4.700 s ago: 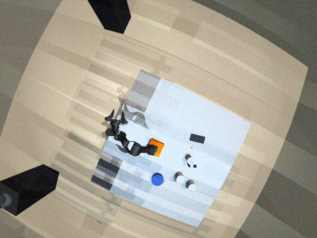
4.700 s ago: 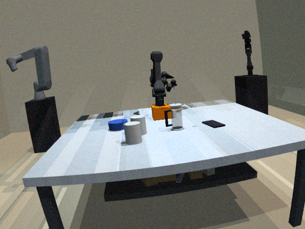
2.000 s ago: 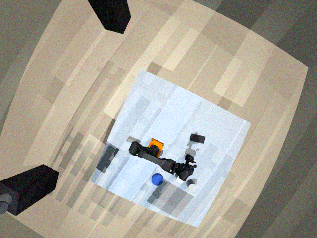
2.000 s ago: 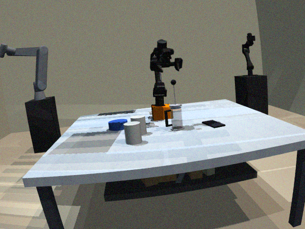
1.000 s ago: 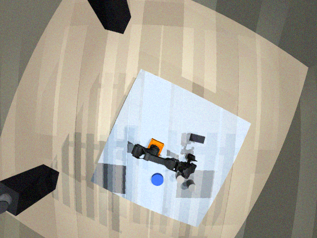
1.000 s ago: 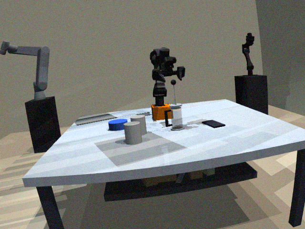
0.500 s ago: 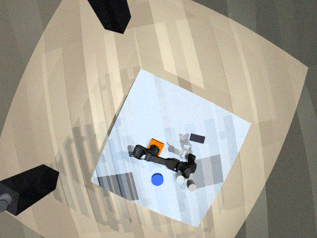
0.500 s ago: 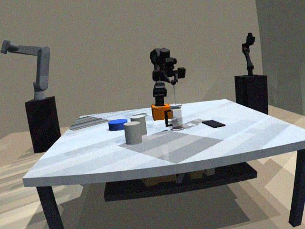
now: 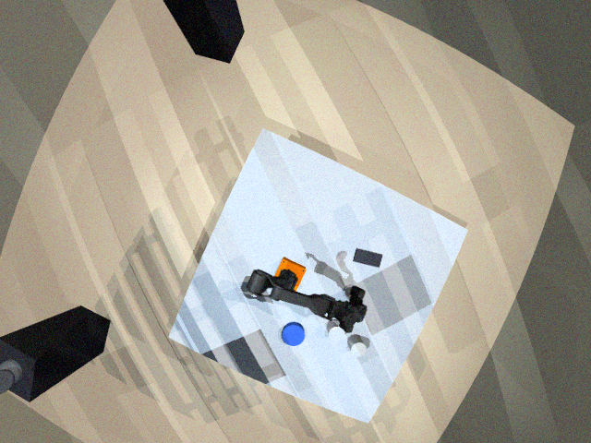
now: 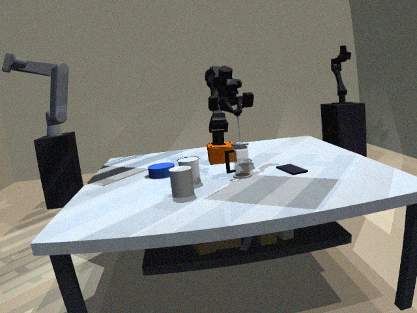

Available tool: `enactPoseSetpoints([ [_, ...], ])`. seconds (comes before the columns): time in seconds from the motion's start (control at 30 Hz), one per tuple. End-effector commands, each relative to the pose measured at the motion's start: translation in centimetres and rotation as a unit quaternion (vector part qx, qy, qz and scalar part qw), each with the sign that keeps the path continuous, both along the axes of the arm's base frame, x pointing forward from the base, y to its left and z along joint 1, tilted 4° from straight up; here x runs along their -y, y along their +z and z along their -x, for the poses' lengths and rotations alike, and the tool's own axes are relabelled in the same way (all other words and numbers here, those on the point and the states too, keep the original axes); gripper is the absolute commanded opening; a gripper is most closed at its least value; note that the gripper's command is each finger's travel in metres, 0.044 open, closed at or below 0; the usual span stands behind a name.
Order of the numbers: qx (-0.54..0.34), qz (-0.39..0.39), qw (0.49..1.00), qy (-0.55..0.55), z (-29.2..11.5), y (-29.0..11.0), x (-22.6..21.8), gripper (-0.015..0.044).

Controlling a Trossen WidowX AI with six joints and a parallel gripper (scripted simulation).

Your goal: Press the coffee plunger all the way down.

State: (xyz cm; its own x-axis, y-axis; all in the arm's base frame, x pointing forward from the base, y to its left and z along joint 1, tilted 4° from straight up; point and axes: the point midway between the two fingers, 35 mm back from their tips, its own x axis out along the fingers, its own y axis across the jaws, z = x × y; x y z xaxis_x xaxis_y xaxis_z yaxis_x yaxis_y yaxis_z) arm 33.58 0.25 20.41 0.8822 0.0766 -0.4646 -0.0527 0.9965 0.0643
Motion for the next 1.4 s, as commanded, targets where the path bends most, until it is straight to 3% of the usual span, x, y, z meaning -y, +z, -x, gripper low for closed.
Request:
enactPoseSetpoints([
  [0.0,-0.003,-0.002,1.0,-0.001,-0.1,-0.7,0.0,0.0115],
  [1.37,-0.003,-0.002,1.0,-0.001,-1.5,-7.4,-0.5,0.0115],
])
